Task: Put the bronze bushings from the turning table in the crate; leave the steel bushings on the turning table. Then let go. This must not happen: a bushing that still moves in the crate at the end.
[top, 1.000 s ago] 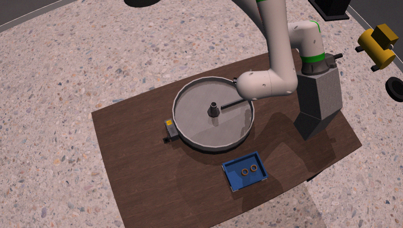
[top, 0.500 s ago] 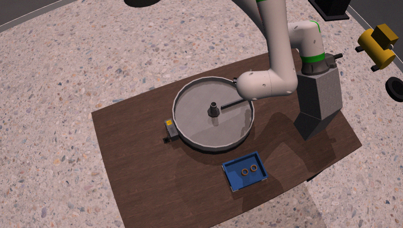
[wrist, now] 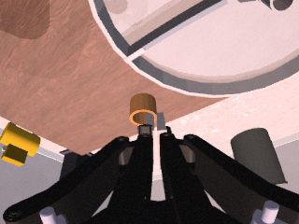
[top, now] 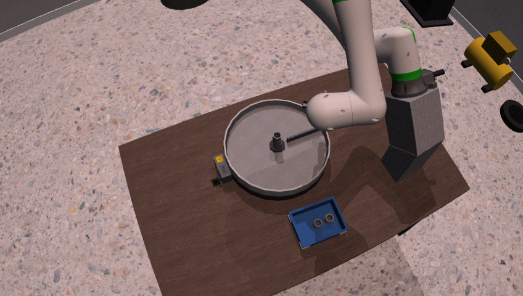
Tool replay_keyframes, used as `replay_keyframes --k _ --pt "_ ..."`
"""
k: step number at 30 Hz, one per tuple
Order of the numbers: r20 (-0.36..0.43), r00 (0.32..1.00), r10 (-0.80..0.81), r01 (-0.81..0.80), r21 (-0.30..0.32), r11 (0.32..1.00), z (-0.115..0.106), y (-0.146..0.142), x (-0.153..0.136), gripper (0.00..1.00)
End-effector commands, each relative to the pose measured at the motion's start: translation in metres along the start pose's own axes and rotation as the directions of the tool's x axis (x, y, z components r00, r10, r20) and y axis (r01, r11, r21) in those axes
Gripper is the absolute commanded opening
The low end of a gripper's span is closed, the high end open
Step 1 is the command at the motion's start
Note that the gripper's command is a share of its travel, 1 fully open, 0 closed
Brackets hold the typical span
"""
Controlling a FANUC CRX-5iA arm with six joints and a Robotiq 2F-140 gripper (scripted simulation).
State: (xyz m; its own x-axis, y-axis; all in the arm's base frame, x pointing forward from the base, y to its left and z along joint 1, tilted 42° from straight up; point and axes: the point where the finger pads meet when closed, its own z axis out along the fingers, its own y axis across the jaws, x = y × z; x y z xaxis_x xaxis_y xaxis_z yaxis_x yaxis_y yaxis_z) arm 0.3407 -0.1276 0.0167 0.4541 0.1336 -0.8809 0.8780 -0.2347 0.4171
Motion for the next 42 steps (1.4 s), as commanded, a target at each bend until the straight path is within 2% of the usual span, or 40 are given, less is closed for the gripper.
replay_keyframes --k 1,8,16,18,33,35,42 --pt "0.000 1.000 0.000 0.000 0.000 1.000 0.000 0.000 0.000 0.00" --pt "0.000 1.000 0.000 0.000 0.000 1.000 -0.012 -0.001 0.014 0.00" --pt "0.000 1.000 0.000 0.000 0.000 1.000 -0.049 -0.003 0.058 0.00" --pt "0.000 1.000 0.000 0.000 0.000 1.000 -0.049 -0.003 0.058 0.00" --pt "0.000 1.000 0.000 0.000 0.000 1.000 -0.159 -0.008 0.190 0.00" --pt "0.000 1.000 0.000 0.000 0.000 1.000 -0.159 -0.008 0.190 0.00" --pt "0.000 1.000 0.000 0.000 0.000 1.000 -0.207 -0.011 0.247 0.00"
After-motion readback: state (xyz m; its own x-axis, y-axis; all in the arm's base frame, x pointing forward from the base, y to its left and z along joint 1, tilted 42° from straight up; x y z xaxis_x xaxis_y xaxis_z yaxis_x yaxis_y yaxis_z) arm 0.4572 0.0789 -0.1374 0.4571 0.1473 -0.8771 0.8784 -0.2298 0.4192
